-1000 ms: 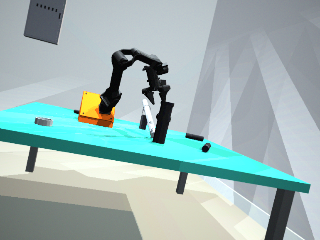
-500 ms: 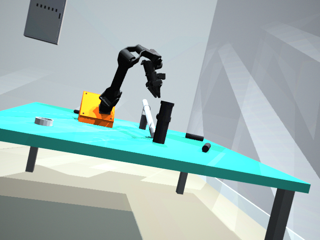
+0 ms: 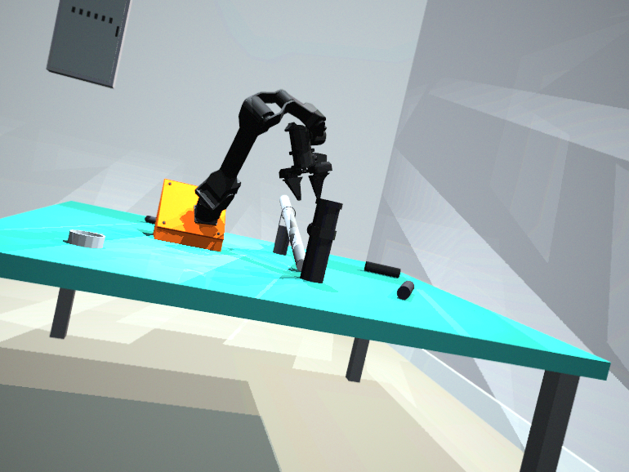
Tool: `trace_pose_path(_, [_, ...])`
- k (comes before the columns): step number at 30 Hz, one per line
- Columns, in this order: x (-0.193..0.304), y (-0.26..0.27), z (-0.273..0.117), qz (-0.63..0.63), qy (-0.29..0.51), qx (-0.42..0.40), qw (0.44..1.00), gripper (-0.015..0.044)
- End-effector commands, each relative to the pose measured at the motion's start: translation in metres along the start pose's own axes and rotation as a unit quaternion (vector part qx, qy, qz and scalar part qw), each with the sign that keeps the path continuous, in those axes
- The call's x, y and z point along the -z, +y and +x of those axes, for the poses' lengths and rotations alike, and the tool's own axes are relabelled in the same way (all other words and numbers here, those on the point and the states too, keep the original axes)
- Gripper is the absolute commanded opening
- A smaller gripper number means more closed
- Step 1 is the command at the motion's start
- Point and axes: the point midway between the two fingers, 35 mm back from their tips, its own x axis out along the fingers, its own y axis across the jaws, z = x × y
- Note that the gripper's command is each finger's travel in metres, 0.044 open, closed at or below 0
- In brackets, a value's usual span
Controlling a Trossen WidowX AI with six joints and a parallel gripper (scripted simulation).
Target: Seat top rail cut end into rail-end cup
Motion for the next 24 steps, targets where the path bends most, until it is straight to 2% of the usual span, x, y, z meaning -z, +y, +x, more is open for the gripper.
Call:
trace_pose_path(1, [0.001, 0.005, 0.025, -0.247, 0.061, -0.057, 0.965, 0.0440])
trace_pose_path(6, [0.006, 0.009, 0.048, -0.463, 0.087, -0.136, 0.871, 0.0440])
trace_pose_path(9, [0.008, 0.010, 0.055, -0.517, 0.087, -0.162, 0.836, 0.0440])
trace_pose_path(24, [0.008, 0.011, 0.055, -0.521, 0.086, -0.163, 0.833, 0.0440])
